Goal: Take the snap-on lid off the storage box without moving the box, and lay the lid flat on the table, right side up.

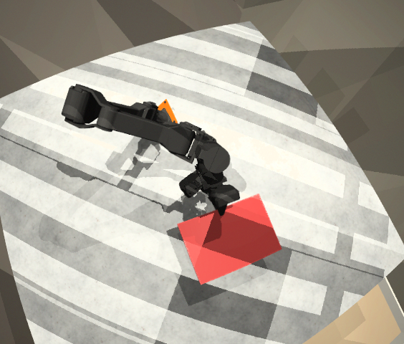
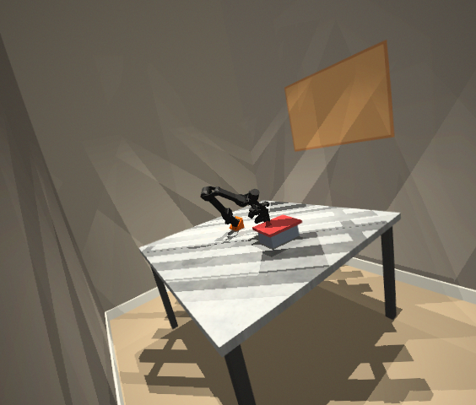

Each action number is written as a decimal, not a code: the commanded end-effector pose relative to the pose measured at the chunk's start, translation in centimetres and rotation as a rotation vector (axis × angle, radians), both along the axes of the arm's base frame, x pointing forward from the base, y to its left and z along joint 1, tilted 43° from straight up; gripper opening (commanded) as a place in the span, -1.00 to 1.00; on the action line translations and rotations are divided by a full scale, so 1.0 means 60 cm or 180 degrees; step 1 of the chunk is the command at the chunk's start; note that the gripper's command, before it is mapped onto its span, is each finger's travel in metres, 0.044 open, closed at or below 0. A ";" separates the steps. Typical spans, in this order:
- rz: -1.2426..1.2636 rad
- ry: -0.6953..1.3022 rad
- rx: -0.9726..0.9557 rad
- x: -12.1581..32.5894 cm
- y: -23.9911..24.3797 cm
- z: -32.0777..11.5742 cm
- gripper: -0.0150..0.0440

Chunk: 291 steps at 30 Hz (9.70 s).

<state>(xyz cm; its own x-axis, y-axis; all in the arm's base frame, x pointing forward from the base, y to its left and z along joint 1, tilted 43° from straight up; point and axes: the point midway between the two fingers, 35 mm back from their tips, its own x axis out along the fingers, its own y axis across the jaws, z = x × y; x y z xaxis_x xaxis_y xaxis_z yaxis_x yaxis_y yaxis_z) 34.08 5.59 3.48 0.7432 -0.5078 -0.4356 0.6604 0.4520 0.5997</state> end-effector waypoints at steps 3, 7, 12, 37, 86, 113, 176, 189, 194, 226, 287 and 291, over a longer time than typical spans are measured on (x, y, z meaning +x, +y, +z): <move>0.0009 -0.0023 0.0014 0.000 0.005 0.005 -0.49; 0.0009 -0.0023 0.0014 0.000 0.006 0.006 -0.49; 0.0009 -0.0023 0.0015 0.000 0.007 0.007 -0.49; 0.0012 -0.0017 0.0005 0.001 0.010 0.010 -0.49; 0.0012 -0.0017 0.0005 0.008 0.009 0.010 -0.49; 0.0012 -0.0018 0.0005 0.011 0.009 0.010 -0.49; 0.0021 -0.0005 0.0017 0.068 0.087 0.107 -0.49; 0.0021 -0.0004 0.0018 0.071 0.106 0.128 -0.49; 0.0021 -0.0004 0.0018 0.071 0.113 0.136 -0.49; 0.0021 -0.0001 0.0021 0.073 0.159 0.187 -0.49; 0.0021 0.0007 0.0005 0.035 0.018 0.310 -0.49; 0.0021 0.0007 0.0004 0.032 0.009 0.319 -0.49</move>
<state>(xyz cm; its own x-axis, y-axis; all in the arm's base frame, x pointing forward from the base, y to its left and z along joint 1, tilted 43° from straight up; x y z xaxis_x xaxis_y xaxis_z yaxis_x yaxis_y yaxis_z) 36.21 6.37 21.99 0.7390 -0.5104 -0.4397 0.6659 0.4540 0.5920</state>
